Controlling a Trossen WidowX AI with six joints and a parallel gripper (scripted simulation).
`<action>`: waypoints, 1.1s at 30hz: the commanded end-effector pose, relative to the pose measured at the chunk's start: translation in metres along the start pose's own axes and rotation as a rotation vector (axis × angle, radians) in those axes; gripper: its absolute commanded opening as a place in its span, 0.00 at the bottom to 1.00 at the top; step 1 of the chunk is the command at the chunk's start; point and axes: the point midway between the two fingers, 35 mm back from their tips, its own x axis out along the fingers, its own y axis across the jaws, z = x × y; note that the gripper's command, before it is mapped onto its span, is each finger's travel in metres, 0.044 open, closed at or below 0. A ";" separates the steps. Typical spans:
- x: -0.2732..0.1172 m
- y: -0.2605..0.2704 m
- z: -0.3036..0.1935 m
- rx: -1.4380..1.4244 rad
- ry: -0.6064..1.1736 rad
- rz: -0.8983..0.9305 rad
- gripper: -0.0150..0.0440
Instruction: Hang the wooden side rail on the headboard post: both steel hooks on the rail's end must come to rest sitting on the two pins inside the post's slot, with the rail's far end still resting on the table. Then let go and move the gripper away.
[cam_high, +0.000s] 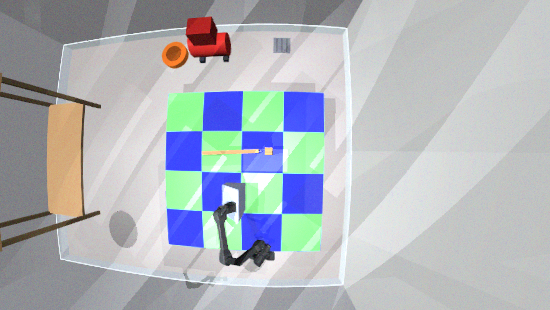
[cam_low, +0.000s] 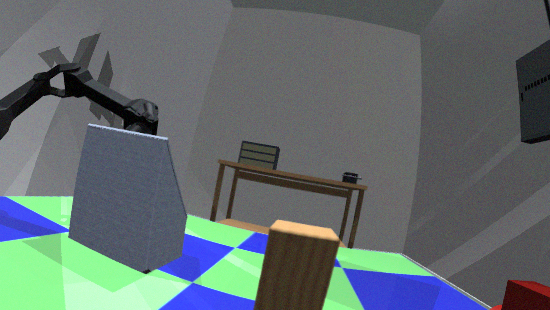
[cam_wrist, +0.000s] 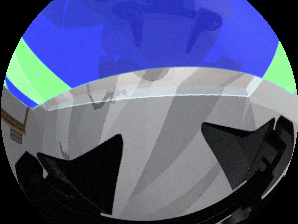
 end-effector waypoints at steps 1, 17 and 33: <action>-0.001 0.000 -0.002 0.000 -0.001 -0.001 0.98; -0.084 0.015 -0.120 0.011 -0.016 -0.017 1.00; -0.180 -0.018 -0.151 -0.484 0.170 -0.204 1.00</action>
